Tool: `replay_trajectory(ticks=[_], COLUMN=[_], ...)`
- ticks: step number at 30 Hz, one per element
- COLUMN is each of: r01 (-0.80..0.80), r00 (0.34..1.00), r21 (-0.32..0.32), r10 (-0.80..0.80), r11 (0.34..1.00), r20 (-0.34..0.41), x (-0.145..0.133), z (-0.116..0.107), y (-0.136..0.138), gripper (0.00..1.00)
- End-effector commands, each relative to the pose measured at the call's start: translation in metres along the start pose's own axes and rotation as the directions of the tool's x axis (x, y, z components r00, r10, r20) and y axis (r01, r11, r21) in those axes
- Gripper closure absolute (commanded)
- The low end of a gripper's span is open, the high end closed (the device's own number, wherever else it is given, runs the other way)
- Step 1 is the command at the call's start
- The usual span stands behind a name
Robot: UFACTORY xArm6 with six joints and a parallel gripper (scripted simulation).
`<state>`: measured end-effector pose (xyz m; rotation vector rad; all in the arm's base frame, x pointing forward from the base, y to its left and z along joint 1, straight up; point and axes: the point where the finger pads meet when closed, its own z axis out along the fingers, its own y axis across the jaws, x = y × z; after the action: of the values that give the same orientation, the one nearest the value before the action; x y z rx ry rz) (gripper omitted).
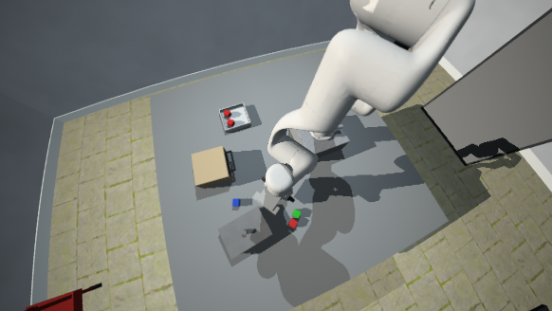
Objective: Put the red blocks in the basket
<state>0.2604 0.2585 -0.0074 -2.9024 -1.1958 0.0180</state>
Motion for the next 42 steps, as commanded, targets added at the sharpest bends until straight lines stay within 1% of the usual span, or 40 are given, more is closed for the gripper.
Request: replay_trajectory(ticks=[1,22,42], r01=[0.0,0.0,0.0], r00=[1.0,1.0,1.0], r21=[0.0,0.0,0.0], r10=[0.0,0.0,0.0], r11=[1.0,1.0,1.0], r20=[-0.004,-0.004,-0.004], x=[0.002,0.002,0.002], z=[0.007,0.043,0.059], y=[0.0,0.0,0.0], gripper=[0.38,0.38,0.38])
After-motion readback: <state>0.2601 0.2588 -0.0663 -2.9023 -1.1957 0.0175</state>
